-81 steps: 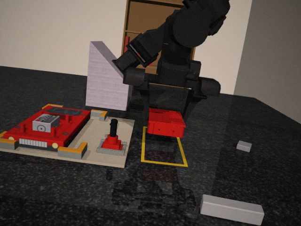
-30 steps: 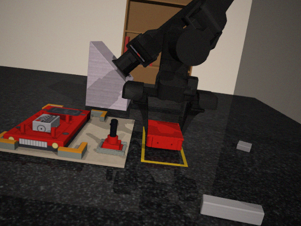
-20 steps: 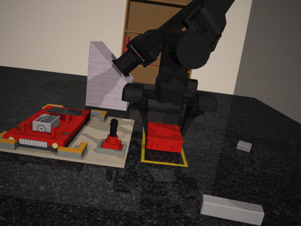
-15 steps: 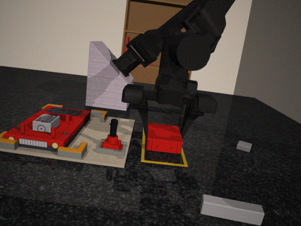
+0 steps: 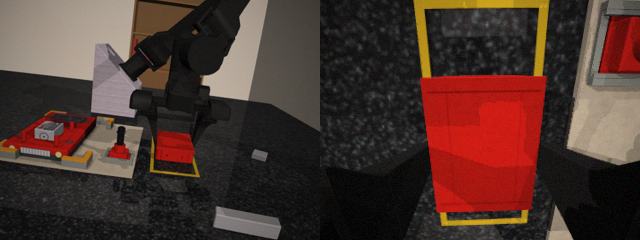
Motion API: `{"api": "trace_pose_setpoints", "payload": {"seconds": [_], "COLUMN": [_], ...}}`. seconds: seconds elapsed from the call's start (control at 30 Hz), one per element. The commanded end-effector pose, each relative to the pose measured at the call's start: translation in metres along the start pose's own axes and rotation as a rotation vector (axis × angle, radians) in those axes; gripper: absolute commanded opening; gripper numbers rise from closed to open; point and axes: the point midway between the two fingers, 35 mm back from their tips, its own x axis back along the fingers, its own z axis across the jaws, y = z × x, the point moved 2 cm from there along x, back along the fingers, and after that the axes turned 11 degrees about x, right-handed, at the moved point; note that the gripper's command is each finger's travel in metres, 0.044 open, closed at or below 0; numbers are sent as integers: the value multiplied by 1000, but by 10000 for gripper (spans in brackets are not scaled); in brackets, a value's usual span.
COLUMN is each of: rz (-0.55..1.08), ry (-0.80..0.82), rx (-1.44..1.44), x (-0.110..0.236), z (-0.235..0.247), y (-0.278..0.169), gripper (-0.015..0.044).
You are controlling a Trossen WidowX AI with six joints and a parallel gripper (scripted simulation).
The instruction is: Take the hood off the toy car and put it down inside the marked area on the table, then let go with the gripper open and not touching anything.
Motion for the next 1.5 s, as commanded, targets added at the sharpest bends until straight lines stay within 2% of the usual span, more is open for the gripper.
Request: {"api": "trace_pose_setpoints", "payload": {"seconds": [0.0,0.03,0.13,0.3,0.37,1.47], "rz": [0,0,0,-2,-2,-2], "ry": [0,0,-4,-6,-5,-5], "rx": [1,1,1,0,0,0], "x": [0,2,18,66,73,73], "z": [0,0,-1,-1,0,0], "y": [0,0,2,1,0,0], "gripper": [420,440,440,440,440,440]}}
